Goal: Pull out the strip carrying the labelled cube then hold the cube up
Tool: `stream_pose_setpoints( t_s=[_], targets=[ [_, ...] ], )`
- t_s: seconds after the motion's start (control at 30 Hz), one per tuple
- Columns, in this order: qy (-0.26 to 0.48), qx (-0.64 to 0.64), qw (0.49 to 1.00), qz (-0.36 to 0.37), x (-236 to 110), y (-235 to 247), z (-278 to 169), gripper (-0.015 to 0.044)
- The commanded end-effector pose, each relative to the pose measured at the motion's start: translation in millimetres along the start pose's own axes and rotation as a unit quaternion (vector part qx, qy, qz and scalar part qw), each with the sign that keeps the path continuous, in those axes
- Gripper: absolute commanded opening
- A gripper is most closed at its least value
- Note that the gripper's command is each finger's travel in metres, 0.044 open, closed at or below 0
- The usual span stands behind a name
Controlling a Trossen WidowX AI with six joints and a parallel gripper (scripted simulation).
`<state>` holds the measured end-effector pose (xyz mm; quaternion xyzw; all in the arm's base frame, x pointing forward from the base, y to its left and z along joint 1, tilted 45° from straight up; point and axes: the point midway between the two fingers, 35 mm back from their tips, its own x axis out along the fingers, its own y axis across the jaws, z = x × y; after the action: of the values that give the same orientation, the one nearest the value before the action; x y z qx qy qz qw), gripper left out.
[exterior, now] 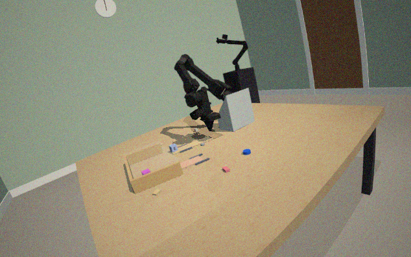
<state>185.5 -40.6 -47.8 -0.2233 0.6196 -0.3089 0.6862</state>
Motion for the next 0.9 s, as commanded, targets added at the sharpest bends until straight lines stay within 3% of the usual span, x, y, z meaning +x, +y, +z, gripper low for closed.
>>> stream_pose_setpoints(
  t_s=[0.0, 0.03, 0.2, 0.6, 0.87],
  targets=[
    [0.001, 0.005, 1.000, 0.003, -9.1, 0.6, 1.3, 0.0000],
    [0.001, 0.005, 1.000, 0.002, -9.1, -0.1, 0.1, 0.0000],
    [0.000, -0.061, 0.998, 0.002, -8.4, -1.4, 20.7, 0.0131],
    [-0.001, -0.064, 0.998, 0.002, -14.0, -3.4, 63.4, 0.0440],
    [-0.001, -0.063, 0.998, 0.002, -18.0, -5.6, 93.7, 0.0440]
  ],
)
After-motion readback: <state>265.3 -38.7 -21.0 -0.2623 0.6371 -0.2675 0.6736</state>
